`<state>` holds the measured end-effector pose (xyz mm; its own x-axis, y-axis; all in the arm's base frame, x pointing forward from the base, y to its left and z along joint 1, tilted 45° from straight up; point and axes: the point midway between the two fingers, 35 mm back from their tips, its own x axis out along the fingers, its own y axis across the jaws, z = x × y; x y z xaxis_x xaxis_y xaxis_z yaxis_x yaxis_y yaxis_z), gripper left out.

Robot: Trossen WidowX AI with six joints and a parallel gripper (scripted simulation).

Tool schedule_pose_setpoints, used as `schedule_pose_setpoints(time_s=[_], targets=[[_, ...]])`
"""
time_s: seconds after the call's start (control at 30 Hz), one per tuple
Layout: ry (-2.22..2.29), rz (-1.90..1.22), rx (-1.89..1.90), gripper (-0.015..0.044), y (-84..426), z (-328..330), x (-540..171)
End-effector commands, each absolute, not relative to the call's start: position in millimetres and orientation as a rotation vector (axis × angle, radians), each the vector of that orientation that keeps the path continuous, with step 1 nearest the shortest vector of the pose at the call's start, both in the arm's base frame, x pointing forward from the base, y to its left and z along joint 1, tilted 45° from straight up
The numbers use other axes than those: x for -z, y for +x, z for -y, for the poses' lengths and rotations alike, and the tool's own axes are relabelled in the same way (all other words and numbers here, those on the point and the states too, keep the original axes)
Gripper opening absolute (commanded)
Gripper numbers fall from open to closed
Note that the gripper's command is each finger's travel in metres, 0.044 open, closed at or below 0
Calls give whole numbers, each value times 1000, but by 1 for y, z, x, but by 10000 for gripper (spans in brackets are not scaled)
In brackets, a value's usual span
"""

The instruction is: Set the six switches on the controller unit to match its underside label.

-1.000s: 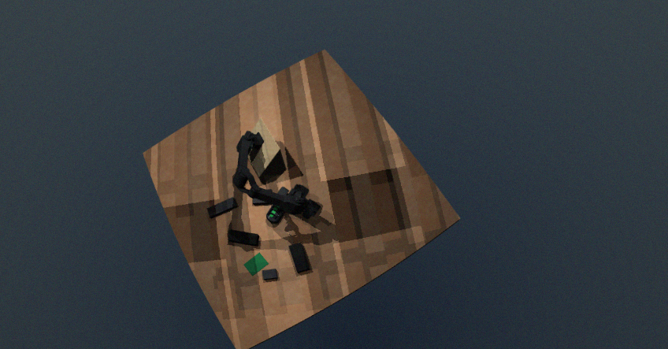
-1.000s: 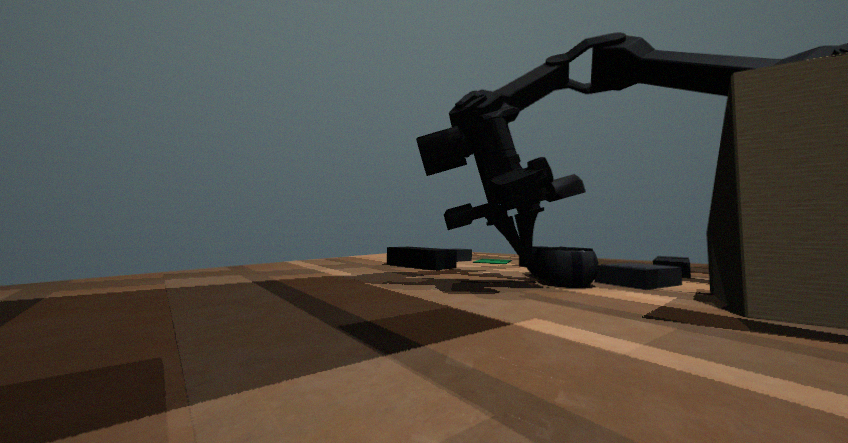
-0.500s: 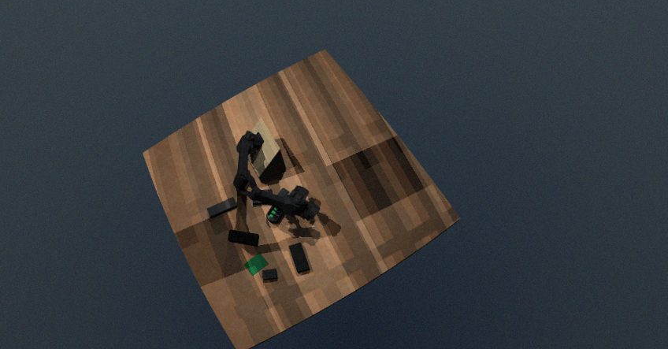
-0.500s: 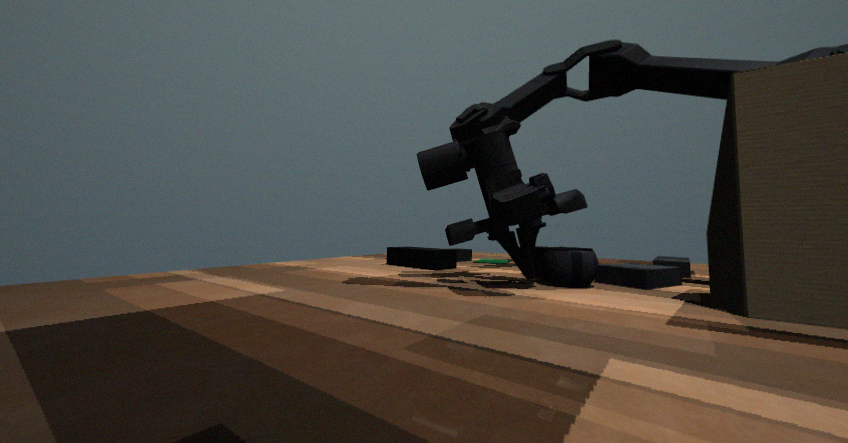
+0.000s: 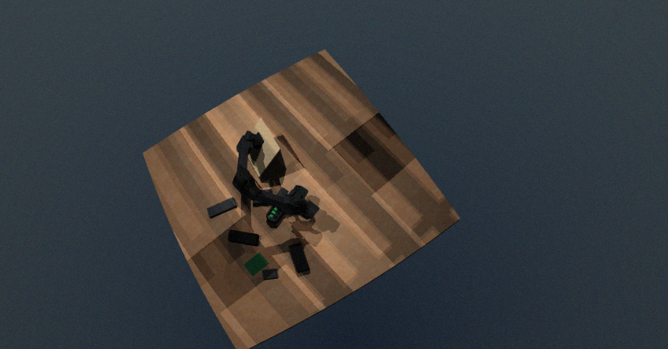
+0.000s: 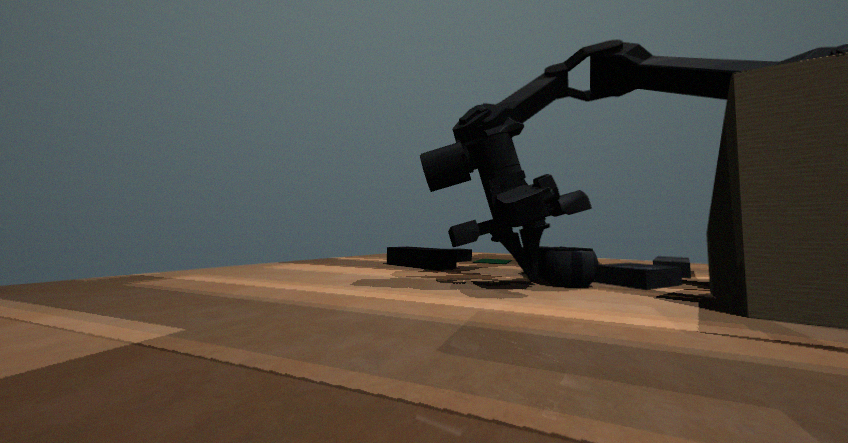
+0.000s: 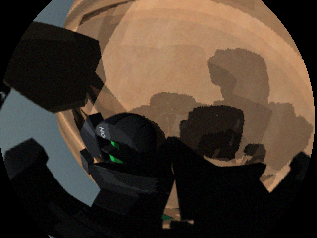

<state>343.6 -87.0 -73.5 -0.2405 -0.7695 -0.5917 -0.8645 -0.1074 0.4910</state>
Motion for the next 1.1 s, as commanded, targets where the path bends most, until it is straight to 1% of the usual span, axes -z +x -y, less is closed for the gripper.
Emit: schedule_pose_setpoints(time_s=[0.0, 1.03, 1.07], targets=[[-1865, -2024, -1282, 0, 341, 88, 73], [-1865, -2025, -1283, 0, 323, 96, 67], [-1872, -2009, -1273, 0, 330, 90, 68]])
